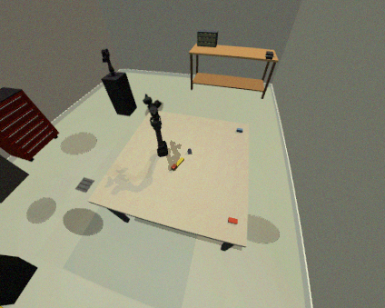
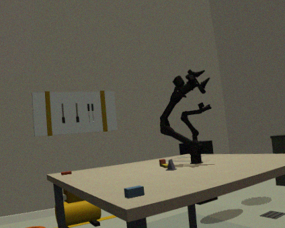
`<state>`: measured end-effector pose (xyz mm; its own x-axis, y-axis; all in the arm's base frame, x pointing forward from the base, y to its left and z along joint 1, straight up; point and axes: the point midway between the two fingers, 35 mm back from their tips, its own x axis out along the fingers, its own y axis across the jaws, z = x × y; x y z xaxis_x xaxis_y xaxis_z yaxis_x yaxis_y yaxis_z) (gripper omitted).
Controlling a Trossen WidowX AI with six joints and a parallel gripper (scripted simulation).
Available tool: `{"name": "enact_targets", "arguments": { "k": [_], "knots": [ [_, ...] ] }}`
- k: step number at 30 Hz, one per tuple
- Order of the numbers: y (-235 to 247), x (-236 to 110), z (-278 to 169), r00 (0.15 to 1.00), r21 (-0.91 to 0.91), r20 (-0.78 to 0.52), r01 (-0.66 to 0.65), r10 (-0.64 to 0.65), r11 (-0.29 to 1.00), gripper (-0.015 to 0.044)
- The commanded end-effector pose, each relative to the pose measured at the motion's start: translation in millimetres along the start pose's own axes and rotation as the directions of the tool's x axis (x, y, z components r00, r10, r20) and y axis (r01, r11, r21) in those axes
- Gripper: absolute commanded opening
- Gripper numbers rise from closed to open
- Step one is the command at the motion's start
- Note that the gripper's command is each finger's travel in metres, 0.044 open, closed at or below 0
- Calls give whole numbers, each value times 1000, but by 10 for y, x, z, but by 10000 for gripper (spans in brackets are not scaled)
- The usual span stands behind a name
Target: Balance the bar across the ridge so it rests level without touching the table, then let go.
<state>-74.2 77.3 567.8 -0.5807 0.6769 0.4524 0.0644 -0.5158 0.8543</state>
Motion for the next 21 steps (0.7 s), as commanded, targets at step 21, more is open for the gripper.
{"name": "enact_targets", "arguments": {
  "k": [21],
  "knots": [
    [-950,224,574,887,-376,311,445,-342,812,315]
  ]
}}
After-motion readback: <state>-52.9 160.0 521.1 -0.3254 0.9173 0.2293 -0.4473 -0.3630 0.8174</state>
